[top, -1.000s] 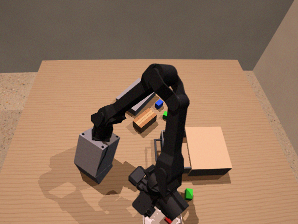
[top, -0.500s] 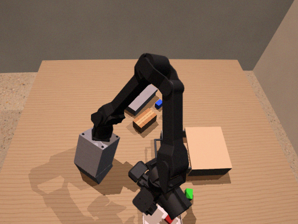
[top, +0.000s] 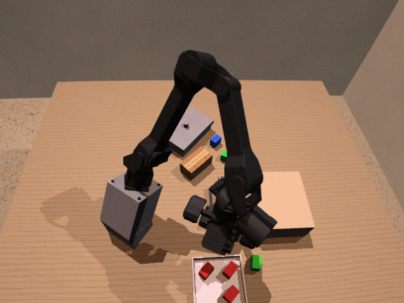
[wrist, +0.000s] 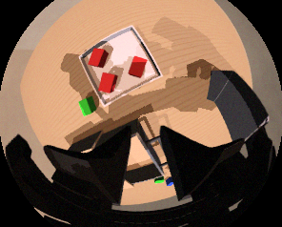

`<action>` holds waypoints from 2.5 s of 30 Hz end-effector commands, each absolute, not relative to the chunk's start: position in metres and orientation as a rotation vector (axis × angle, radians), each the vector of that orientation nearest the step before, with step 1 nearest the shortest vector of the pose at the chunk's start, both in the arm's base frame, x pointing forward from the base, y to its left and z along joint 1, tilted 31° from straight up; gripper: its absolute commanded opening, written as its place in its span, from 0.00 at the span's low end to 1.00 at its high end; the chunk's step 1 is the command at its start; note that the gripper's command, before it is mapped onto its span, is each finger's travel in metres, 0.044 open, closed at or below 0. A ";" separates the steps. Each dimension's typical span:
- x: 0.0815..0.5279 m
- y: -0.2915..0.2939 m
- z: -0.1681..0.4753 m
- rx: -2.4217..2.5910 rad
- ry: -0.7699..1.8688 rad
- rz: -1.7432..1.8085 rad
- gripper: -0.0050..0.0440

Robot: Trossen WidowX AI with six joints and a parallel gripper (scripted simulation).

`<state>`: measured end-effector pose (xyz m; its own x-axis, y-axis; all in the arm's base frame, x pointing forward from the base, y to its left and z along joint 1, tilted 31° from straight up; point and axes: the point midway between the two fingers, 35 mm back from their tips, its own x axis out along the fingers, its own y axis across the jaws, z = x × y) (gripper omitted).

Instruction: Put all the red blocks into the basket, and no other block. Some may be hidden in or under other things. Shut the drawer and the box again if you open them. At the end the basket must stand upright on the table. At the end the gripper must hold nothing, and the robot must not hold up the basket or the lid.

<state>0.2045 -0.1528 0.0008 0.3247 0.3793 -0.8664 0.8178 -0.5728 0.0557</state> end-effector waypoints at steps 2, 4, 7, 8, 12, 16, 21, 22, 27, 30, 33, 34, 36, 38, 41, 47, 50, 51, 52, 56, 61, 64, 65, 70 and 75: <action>0.209 -0.124 0.017 1.998 1.090 -1.078 0.40; 0.211 -0.107 0.025 1.948 1.111 -1.026 0.40; 0.210 -0.082 0.035 1.867 1.141 -0.940 0.40; 0.210 -0.072 0.038 1.836 1.152 -0.907 0.40; 0.204 -0.042 0.047 1.758 1.178 -0.817 0.40; 0.204 -0.042 0.047 1.758 1.178 -0.817 0.40; 0.204 -0.042 0.047 1.758 1.178 -0.817 0.40; 0.205 -0.041 0.045 1.758 1.178 -0.817 0.40; 0.210 -0.035 0.033 1.758 1.178 -0.817 0.40; 0.212 -0.032 0.026 1.758 1.178 -0.817 0.40; 0.214 -0.030 0.022 1.758 1.178 -0.817 0.40; 0.214 -0.030 0.022 1.758 1.178 -0.817 0.40; 0.216 -0.028 0.017 1.758 1.178 -0.817 0.40; 0.218 -0.026 0.013 1.758 1.178 -0.817 0.40; 0.221 -0.023 0.006 1.758 1.178 -0.817 0.40; 0.226 -0.017 -0.008 1.758 1.178 -0.817 0.40; 0.228 -0.015 -0.013 1.758 1.178 -0.817 0.40; 0.228 -0.015 -0.013 1.758 1.178 -0.817 0.40; 0.229 -0.014 -0.015 1.758 1.178 -0.817 0.40; 0.233 -0.010 -0.024 1.758 1.178 -0.817 0.40; 0.235 -0.007 -0.030 1.758 1.178 -0.817 0.40; 0.235 -0.007 -0.030 1.758 1.178 -0.817 0.40; 0.235 -0.007 -0.030 1.758 1.178 -0.817 0.40; 0.235 -0.007 -0.030 1.758 1.178 -0.817 0.10; 0.235 -0.007 -0.030 1.758 1.178 -0.817 0.10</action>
